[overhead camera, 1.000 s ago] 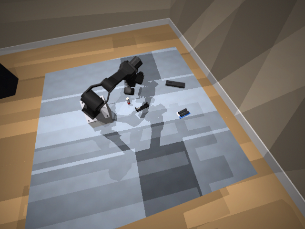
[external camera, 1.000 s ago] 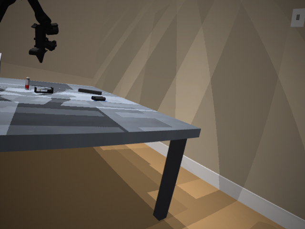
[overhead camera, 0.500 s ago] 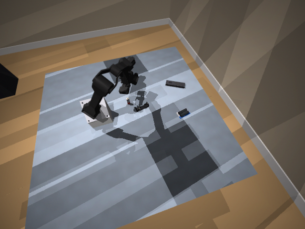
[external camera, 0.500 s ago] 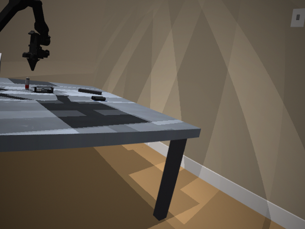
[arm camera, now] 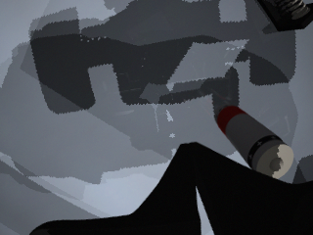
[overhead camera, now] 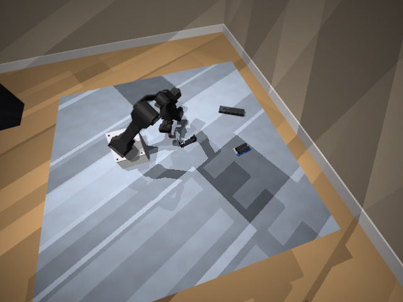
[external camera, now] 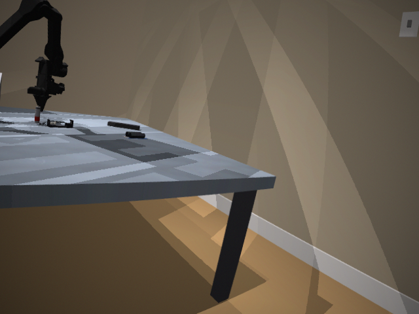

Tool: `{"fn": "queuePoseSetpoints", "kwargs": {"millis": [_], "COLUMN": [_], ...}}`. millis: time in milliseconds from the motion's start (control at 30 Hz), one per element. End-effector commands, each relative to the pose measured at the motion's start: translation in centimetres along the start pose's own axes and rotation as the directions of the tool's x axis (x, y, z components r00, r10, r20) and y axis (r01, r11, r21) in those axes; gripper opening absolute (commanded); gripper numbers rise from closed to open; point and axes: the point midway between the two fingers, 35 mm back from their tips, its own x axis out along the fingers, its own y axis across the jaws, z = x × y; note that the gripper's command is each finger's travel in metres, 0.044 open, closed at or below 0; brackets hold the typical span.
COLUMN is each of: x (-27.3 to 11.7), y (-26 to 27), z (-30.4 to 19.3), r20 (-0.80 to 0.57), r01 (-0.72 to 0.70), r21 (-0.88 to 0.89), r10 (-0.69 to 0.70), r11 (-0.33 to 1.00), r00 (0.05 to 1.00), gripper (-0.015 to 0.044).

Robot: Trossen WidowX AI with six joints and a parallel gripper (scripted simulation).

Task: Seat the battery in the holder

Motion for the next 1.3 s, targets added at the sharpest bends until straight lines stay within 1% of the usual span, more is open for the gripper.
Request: {"fn": "queuePoseSetpoints", "kwargs": {"millis": [0,1167,1267], "x": [0.2,0.3,-1.0], "y": [-0.9,-6.2,-5.7], "z": [0.0,-0.1,0.0], "r20": [0.000,0.000,-0.003], "r01": [0.006,0.011,0.005], "r21": [-0.004,-0.006,-0.003], "r10": [-0.006,-0.011,-0.005], "r11": [1.000,1.000,1.000], "r00": [1.000,1.000,1.000], "gripper": [0.0000,0.0000,0.0000]}}
